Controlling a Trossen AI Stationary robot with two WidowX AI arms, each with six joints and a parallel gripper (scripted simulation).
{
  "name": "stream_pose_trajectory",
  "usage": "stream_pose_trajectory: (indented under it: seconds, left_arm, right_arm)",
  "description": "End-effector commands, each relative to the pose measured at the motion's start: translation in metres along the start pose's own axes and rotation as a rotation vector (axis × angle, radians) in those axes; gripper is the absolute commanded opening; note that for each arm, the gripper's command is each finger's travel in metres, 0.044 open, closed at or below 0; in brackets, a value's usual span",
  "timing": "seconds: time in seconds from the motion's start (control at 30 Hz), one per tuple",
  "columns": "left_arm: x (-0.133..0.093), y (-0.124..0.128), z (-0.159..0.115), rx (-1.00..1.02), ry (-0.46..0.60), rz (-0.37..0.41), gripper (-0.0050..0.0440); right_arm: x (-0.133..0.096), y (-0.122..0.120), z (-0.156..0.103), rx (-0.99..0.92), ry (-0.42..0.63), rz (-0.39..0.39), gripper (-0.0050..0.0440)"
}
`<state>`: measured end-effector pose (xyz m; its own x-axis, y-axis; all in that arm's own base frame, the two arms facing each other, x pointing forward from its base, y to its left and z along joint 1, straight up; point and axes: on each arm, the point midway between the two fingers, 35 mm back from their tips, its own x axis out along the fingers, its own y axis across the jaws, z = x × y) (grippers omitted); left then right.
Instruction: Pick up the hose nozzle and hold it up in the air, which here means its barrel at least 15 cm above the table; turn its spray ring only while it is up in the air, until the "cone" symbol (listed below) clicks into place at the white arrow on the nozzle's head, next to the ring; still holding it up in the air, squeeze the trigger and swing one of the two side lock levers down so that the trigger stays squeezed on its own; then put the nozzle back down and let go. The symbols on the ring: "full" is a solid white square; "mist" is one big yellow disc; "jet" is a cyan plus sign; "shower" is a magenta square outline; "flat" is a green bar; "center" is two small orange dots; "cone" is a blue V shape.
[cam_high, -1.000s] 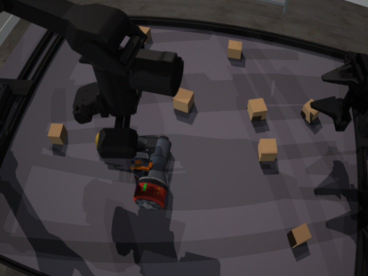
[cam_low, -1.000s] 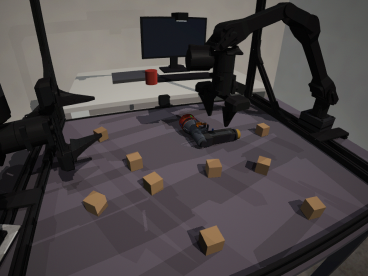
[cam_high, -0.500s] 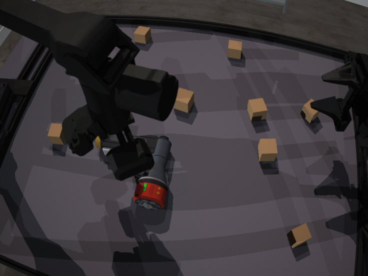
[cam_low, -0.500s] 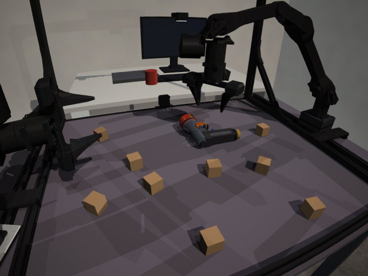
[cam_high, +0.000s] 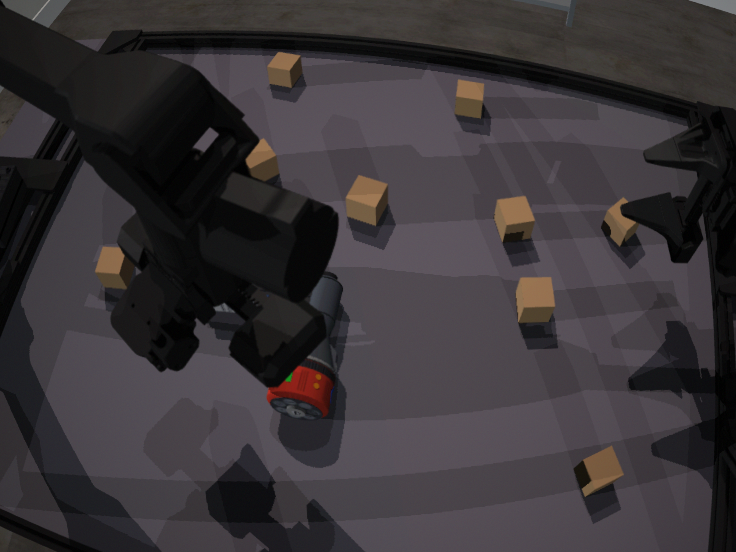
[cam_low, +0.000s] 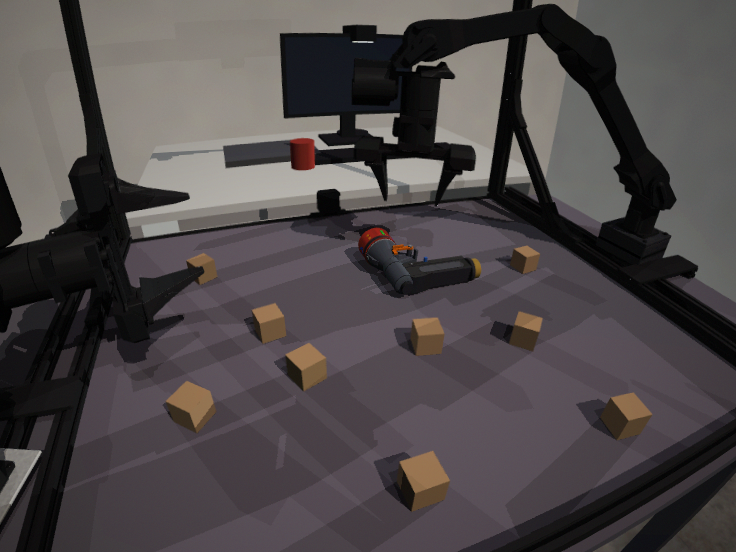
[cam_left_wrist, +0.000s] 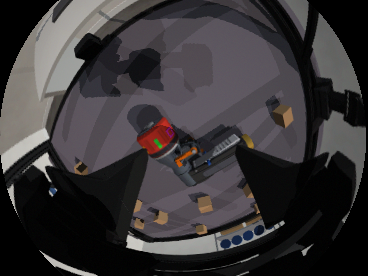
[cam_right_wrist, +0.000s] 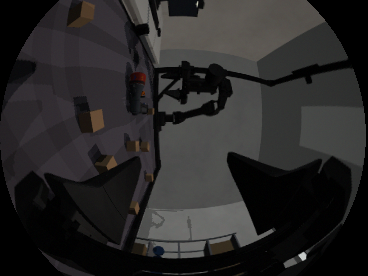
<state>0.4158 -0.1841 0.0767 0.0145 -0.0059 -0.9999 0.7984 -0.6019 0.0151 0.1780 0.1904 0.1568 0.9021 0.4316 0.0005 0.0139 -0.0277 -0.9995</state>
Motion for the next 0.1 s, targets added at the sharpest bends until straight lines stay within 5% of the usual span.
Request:
stream_pose_trajectory:
  seconds: [0.0,0.07]
  left_arm:
    - [0.0058,0.0008,0.0014,-0.035,-0.004,-0.015,0.04]
    - [0.0058,0.0008,0.0014,-0.035,-0.004,-0.015,0.04]
  right_arm:
    - [0.0,0.0001,-0.0001,-0.002,0.001,0.001,0.04]
    - [0.0,0.0001,-0.0001,-0.002,0.001,0.001,0.04]
